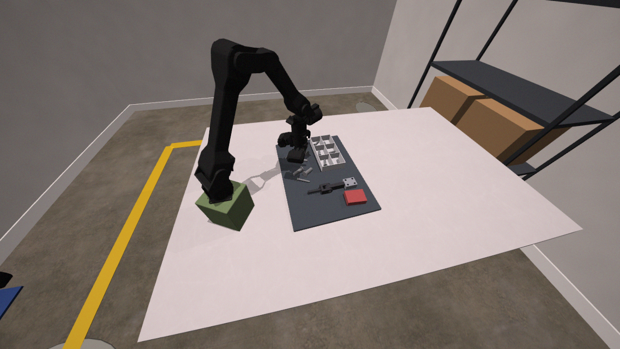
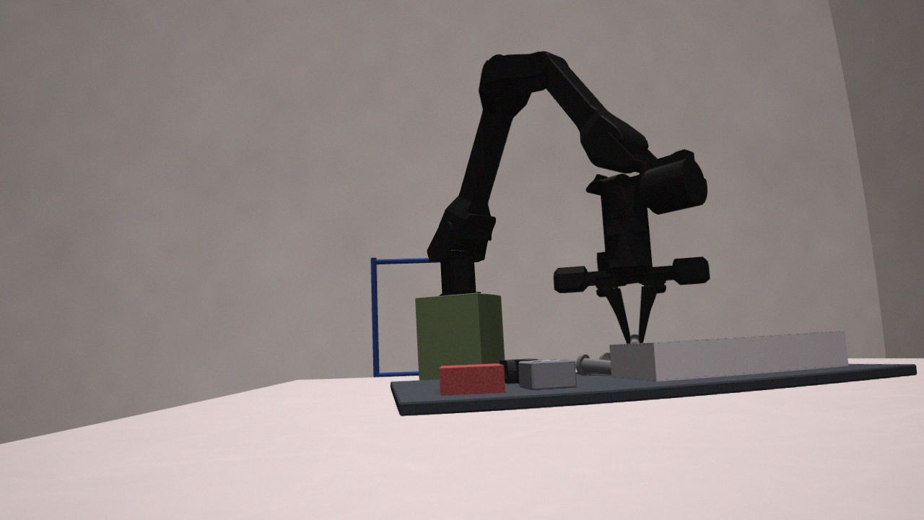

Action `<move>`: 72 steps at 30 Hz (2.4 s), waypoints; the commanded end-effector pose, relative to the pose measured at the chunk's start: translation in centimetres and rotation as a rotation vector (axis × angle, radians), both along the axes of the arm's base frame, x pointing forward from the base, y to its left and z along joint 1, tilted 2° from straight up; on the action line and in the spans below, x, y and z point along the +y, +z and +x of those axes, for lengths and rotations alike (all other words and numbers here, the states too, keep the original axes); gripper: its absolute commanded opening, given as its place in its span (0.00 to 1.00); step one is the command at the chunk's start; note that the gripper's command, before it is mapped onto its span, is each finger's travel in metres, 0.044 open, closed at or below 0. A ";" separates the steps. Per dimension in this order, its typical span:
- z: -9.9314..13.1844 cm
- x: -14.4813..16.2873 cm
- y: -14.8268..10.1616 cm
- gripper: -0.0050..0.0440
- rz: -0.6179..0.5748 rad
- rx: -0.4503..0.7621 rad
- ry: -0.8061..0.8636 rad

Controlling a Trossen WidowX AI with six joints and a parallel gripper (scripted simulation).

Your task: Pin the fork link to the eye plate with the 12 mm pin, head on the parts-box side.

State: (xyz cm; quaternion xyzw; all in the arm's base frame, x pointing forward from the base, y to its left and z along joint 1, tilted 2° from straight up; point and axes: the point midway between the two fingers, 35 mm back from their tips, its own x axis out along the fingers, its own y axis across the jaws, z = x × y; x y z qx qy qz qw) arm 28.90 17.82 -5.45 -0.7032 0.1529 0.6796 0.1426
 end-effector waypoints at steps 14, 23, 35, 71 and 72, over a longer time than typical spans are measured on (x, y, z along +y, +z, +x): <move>-0.1 0.1 0.3 0.13 0.008 0.000 -0.116; -0.1 0.1 0.5 0.13 0.010 -0.001 -0.174; -0.1 0.1 0.6 0.13 0.012 -0.002 -0.252; -0.1 0.1 0.7 0.13 0.013 -0.003 -0.291; -0.1 0.0 0.6 0.13 0.013 -0.003 -0.293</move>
